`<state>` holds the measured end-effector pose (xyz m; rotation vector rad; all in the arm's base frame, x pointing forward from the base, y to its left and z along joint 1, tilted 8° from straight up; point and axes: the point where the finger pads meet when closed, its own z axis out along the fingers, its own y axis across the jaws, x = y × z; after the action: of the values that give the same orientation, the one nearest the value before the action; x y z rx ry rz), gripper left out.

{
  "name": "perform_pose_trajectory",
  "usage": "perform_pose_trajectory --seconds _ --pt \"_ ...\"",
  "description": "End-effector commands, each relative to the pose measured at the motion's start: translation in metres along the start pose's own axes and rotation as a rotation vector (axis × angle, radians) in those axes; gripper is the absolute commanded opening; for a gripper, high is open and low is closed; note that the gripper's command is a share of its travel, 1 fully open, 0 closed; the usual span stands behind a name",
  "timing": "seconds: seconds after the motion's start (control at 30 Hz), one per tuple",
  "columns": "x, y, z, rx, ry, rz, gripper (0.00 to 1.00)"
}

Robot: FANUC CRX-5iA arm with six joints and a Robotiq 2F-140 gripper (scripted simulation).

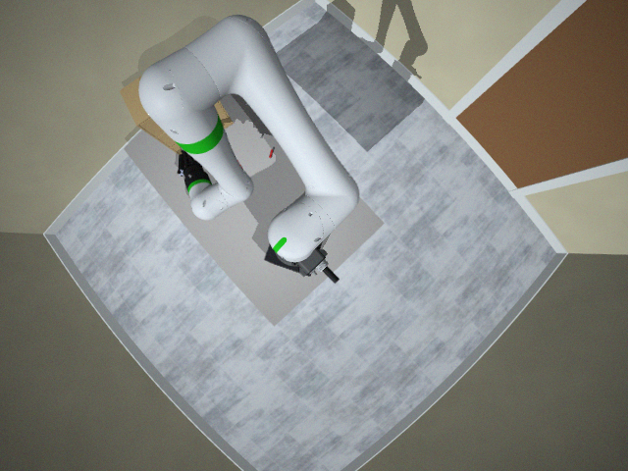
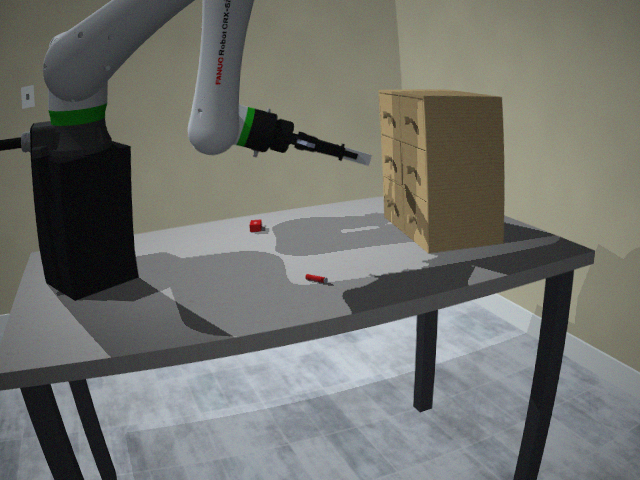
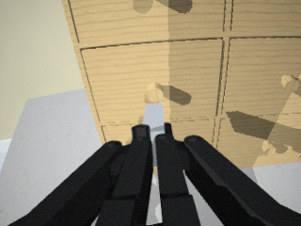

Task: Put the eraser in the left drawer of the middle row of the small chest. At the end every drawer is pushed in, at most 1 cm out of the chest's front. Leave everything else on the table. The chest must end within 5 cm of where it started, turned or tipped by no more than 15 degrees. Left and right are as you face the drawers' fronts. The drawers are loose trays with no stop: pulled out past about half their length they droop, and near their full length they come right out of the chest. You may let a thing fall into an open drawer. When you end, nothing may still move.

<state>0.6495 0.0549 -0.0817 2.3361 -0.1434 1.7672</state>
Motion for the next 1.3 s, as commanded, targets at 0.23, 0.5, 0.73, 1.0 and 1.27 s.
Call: perform_pose_trajectory --seconds 0.23,0.5,0.73,1.0,1.27 --pt "-0.005 0.000 -0.016 0.000 0.001 0.001 0.00" --pt "-0.004 0.000 -0.048 0.000 0.001 0.001 0.00" --pt "-0.004 0.000 -0.069 0.000 0.001 0.001 0.00" --pt "-0.004 0.000 -0.070 -0.001 0.000 0.001 0.00" --pt "-0.003 0.000 -0.071 -0.001 -0.017 0.000 0.00"
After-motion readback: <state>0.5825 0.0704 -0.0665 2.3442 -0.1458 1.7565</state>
